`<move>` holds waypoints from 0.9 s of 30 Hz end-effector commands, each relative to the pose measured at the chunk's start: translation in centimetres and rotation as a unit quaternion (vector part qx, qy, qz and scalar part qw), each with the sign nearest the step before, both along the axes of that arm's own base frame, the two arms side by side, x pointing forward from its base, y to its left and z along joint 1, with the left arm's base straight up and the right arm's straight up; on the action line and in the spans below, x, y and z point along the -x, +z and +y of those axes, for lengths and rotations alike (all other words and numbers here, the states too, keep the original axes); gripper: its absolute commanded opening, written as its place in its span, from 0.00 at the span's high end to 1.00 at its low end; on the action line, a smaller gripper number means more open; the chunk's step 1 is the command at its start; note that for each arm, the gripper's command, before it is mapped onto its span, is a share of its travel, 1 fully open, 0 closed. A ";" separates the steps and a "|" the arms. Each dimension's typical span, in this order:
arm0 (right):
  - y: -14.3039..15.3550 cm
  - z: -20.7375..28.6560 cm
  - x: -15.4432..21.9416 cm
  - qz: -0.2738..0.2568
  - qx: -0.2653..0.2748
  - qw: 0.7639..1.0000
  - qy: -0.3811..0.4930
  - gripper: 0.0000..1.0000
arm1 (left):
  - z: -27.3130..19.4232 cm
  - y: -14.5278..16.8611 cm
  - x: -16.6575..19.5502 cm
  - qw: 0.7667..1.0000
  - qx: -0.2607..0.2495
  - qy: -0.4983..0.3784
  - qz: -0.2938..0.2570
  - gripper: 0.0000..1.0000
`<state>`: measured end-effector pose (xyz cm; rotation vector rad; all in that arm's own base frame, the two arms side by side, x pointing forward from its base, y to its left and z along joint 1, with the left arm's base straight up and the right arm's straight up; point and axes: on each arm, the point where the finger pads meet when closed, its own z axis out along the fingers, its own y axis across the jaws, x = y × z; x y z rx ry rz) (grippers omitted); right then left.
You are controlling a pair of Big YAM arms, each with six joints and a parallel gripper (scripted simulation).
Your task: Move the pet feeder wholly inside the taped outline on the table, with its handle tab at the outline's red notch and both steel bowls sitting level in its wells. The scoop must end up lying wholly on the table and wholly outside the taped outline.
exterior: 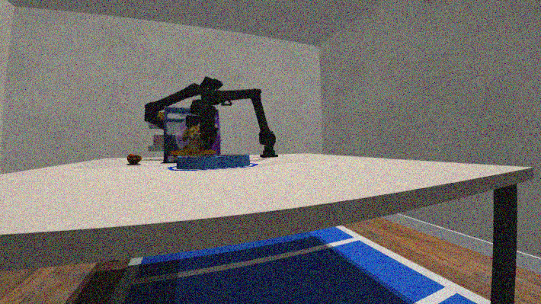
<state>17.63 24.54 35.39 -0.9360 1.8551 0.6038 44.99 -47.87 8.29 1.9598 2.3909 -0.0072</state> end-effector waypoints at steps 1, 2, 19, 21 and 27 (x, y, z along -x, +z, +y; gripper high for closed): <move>1.8 0.2 0.0 -0.016 -0.010 1.000 0.003 0.00 | -1.2 2.7 -1.2 1.000 0.015 -0.003 -0.013 0.67; 1.8 0.2 0.0 -0.016 -0.010 1.000 0.003 0.00 | -0.8 2.2 -1.8 1.000 0.011 -0.004 -0.009 0.55; 1.8 0.2 0.0 -0.016 -0.010 1.000 0.003 0.00 | 1.3 4.3 -2.9 0.983 0.177 -0.002 -0.051 0.40; 1.8 0.2 0.0 -0.016 -0.010 1.000 0.003 0.00 | 1.4 4.3 -2.9 0.977 0.207 0.004 -0.054 0.40; 1.8 0.2 0.0 -0.016 -0.010 1.000 0.003 0.00 | 1.7 4.5 -2.8 0.961 0.269 0.005 -0.058 0.40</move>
